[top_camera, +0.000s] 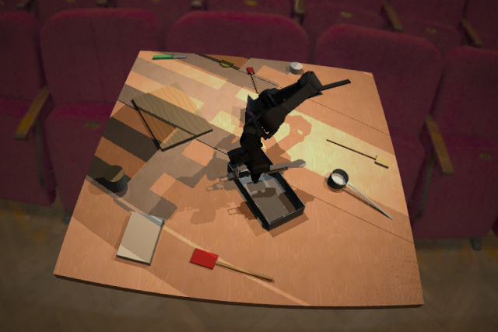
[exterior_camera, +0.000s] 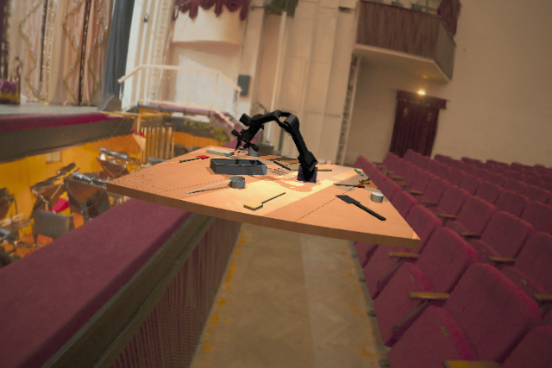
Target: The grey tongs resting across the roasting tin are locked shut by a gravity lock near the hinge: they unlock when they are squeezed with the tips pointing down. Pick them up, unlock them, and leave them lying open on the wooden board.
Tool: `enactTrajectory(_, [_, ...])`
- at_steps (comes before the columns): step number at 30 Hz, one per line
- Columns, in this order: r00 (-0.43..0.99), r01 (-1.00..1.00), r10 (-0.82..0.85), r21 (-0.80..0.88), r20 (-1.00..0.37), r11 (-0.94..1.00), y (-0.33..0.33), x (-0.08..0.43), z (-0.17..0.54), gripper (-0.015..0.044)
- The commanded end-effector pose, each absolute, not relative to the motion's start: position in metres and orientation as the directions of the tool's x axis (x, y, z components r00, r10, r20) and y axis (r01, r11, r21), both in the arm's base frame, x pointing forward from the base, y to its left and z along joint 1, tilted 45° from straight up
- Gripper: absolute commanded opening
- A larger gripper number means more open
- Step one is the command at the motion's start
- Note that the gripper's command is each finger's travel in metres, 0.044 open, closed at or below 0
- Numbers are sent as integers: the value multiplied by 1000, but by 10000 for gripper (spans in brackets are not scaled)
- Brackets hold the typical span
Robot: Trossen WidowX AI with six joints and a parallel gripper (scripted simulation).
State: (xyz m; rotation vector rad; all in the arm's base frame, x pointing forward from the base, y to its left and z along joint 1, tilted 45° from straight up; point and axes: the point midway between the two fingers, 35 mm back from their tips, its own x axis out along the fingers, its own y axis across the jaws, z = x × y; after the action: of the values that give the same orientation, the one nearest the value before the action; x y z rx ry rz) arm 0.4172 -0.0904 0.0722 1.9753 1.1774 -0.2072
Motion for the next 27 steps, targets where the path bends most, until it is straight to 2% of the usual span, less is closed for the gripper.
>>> enactTrajectory(1, [547,797,670,556,-502,-234,-92,417,78,-150])
enactTrajectory(11, [535,806,671,547,-513,-225,-93,418,77,-150])
enactTrajectory(27, [397,888,681,445,-615,-116,-93,423,73,-150])
